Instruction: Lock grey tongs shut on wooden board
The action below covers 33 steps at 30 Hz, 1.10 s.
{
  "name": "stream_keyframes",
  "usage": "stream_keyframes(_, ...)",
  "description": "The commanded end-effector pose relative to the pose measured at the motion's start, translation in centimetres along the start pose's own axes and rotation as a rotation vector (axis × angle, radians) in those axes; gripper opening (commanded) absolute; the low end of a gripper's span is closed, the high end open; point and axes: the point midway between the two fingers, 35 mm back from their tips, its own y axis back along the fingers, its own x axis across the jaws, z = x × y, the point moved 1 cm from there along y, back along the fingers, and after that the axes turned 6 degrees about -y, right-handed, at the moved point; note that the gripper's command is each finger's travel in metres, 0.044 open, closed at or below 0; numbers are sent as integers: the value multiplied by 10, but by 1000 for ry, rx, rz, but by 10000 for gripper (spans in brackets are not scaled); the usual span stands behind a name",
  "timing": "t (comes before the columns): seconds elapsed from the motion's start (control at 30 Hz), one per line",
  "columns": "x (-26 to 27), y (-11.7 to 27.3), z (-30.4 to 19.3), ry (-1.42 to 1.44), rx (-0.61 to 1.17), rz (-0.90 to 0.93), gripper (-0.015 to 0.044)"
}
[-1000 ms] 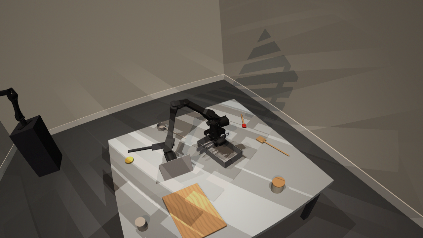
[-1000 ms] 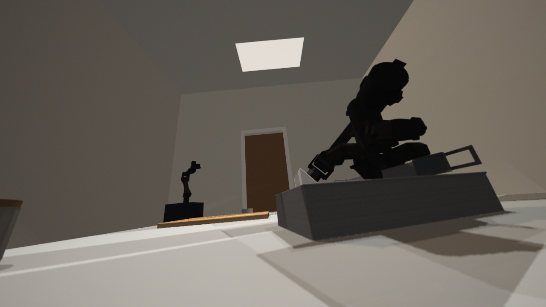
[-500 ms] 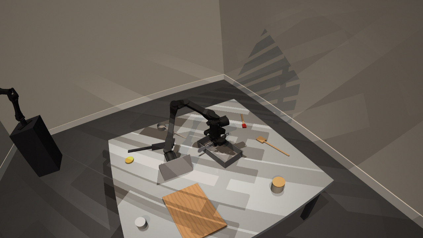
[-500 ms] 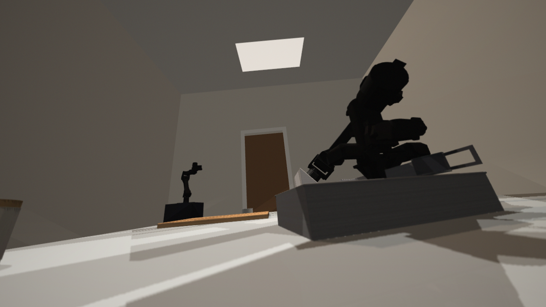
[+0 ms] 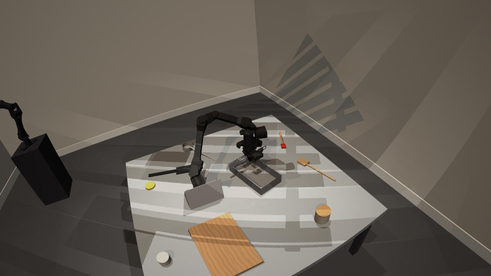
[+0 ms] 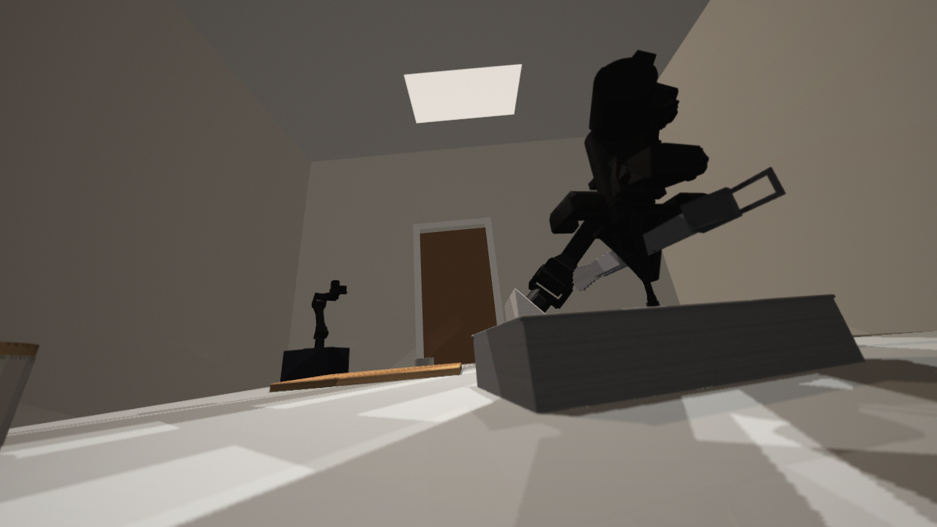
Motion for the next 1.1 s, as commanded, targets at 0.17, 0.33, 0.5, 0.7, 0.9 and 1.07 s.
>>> stream_keyframes(0.17,1,62,-4,4,-11,-1,-150)
stream_keyframes(0.33,1,62,-4,4,-11,-1,-150)
stream_keyframes(0.5,-2,59,-5,5,-8,5,-150)
stream_keyframes(0.7,-33,63,-4,88,-10,-12,-150)
stream_keyframes(0.9,-79,69,-7,204,-11,-29,-150)
stream_keyframes(1.07,-117,73,-14,306,-8,-39,-150)
